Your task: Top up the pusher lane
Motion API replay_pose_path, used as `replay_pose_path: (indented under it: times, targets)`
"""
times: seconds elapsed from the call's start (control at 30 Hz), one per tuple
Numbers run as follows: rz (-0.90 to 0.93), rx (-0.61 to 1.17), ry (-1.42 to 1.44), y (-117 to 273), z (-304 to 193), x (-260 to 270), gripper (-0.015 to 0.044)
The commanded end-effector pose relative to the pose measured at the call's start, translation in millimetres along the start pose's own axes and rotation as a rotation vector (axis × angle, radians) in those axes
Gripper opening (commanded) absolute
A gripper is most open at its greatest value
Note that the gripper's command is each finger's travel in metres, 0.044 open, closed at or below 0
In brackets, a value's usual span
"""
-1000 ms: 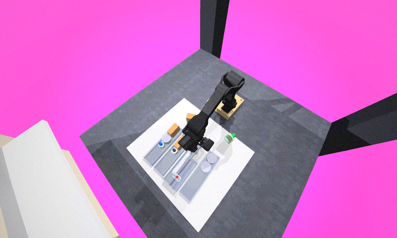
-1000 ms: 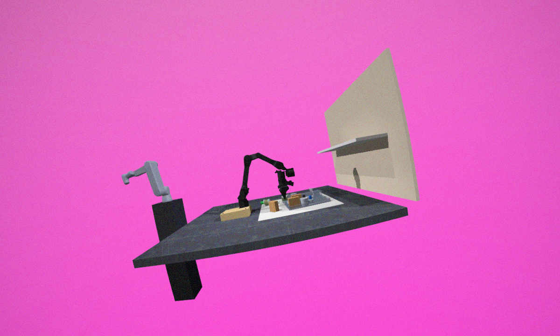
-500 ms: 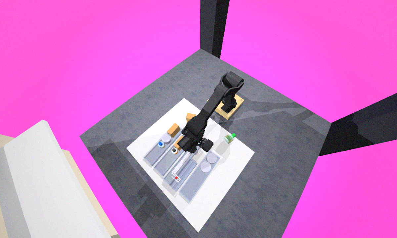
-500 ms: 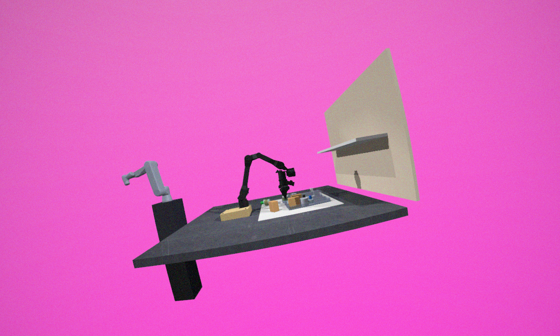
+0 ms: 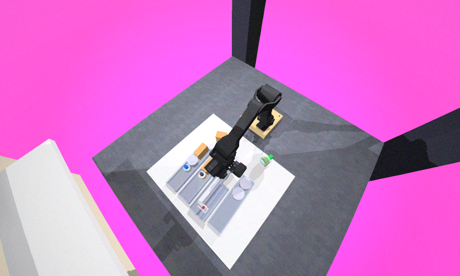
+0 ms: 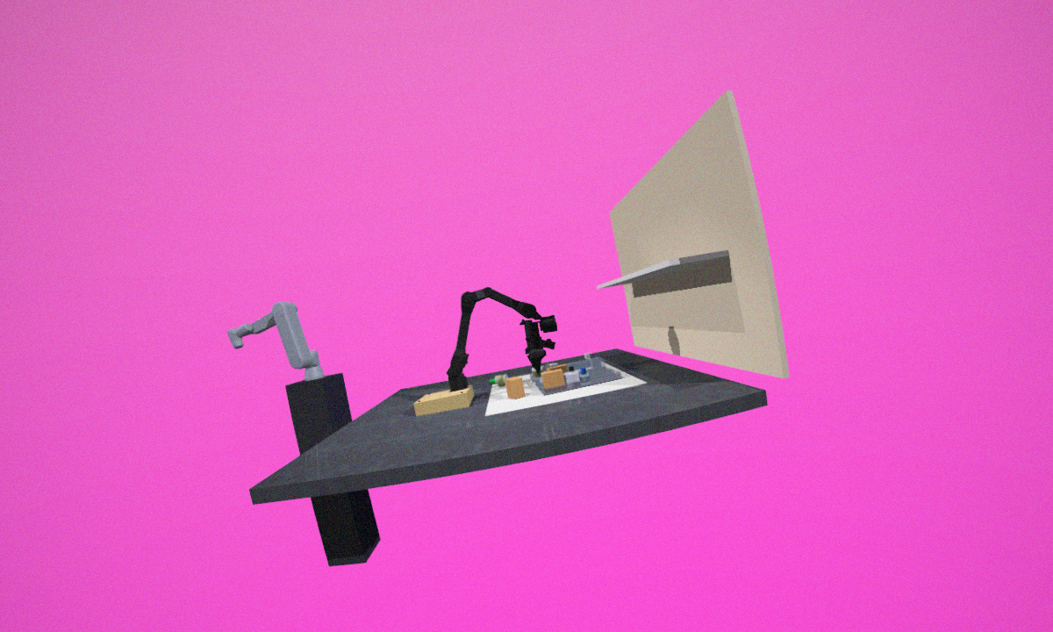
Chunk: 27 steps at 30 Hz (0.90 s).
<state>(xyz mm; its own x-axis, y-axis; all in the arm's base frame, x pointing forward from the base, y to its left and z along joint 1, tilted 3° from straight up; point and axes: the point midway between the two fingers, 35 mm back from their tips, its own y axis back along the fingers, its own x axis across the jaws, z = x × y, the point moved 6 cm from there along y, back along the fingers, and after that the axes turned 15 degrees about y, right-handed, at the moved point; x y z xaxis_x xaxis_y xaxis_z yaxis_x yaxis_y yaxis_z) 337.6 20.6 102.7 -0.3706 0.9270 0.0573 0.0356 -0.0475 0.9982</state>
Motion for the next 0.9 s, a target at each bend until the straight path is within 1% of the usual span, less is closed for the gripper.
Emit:
replay_pose_path:
  times: [0.0,0.87]
  targets:
    - [-0.013,-0.035,-0.002,5.7,8.6,-2.6,0.0000]
    - [-0.014,-0.035,-0.002,7.2,14.2,-4.1,0.0000]
